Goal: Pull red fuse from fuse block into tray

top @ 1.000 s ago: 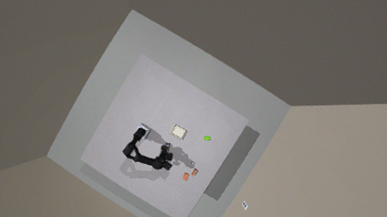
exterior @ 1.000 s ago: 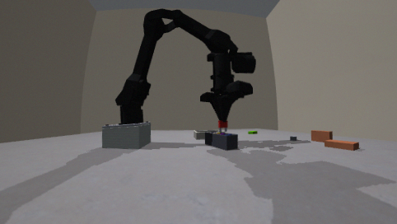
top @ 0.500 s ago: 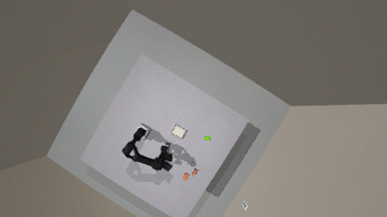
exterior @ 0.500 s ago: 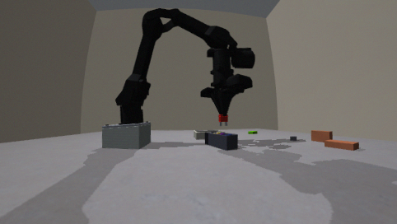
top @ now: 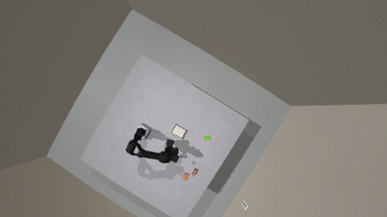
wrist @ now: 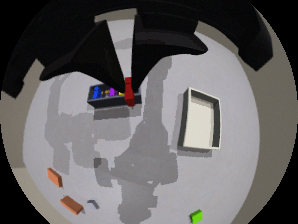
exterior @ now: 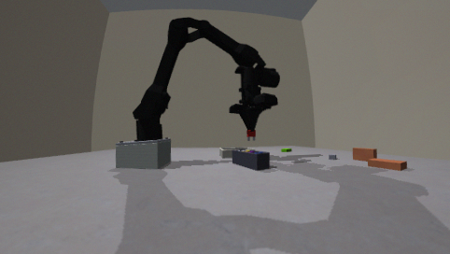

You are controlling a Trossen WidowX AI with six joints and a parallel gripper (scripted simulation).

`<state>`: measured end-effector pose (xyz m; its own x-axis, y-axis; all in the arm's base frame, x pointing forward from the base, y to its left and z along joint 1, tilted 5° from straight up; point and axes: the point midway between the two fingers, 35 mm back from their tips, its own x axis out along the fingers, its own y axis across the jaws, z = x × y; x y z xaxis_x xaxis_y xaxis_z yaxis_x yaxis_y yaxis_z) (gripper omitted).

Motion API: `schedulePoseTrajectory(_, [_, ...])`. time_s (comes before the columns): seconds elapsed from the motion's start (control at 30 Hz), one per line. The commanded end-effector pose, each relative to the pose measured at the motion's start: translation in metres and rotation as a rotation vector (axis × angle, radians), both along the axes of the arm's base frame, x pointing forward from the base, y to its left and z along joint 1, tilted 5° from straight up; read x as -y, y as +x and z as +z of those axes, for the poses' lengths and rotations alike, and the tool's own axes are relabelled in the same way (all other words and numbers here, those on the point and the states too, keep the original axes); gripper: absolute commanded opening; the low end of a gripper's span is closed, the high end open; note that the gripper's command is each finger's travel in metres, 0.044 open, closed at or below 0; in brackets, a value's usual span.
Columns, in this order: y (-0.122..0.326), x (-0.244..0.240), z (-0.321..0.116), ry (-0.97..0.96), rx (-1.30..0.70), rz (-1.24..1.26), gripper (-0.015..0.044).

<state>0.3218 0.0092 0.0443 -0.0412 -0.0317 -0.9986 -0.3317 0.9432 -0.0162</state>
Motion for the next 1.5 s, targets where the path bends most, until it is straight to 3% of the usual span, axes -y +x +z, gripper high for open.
schedulePoseTrajectory(0.0, [0.003, -0.027, -0.001, 0.006, -0.001, -0.004, 0.0])
schedulePoseTrajectory(0.7, [-0.015, -0.15, -0.004, 0.015, -0.006, -0.004, 0.0])
schedulePoseTrajectory(1.47, [-0.017, -0.154, -0.033, 0.015, -0.007, -0.004, 0.0])
